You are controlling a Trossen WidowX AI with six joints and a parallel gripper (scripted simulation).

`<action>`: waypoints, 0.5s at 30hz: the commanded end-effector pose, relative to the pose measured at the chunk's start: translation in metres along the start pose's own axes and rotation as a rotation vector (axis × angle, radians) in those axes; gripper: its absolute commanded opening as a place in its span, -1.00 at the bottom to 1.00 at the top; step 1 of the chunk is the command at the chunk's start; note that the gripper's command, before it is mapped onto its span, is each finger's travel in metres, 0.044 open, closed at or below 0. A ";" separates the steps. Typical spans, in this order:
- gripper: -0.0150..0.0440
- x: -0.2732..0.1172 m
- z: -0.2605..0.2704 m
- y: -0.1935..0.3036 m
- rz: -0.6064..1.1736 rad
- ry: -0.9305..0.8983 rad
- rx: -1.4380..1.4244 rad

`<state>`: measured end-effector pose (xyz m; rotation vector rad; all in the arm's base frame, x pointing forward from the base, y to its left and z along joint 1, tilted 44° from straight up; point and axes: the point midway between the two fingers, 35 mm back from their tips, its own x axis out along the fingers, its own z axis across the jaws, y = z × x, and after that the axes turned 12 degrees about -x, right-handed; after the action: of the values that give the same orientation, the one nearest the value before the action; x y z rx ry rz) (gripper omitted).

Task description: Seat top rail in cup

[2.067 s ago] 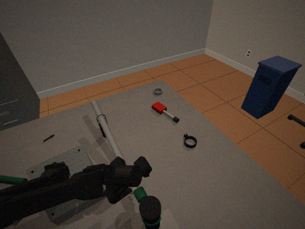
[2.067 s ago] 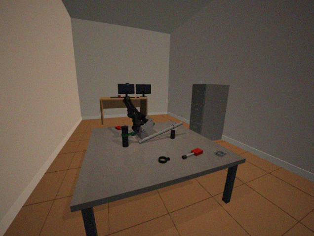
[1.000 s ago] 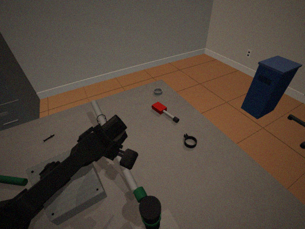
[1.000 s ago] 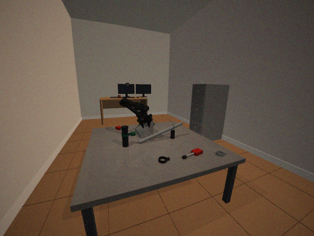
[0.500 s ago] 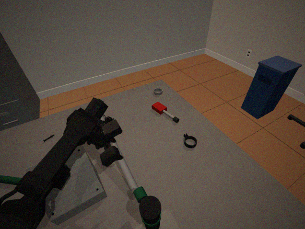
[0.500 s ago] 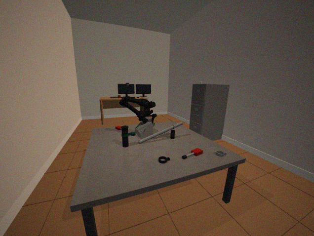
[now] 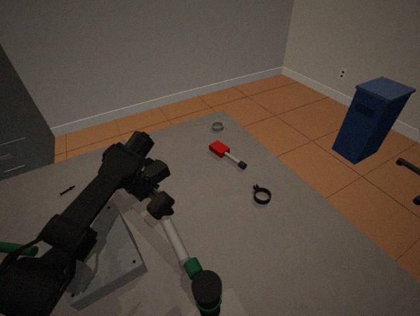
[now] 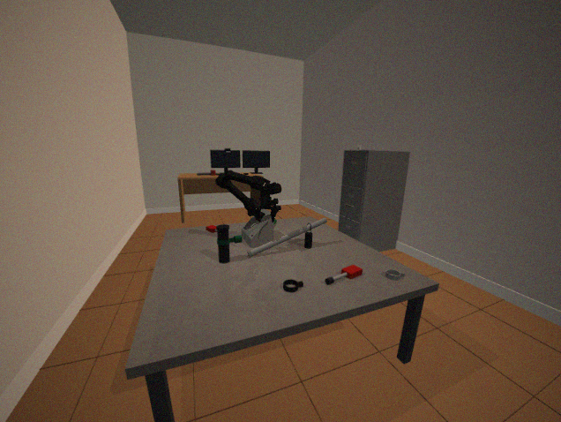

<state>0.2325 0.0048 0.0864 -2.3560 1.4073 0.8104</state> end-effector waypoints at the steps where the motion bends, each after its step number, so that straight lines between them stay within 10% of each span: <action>1: 1.00 0.014 0.003 -0.002 0.073 -0.067 -0.322; 15: 1.00 0.064 0.014 0.002 0.103 -0.419 -1.322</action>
<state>0.2447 -0.0224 0.0536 -2.6044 1.2193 2.0876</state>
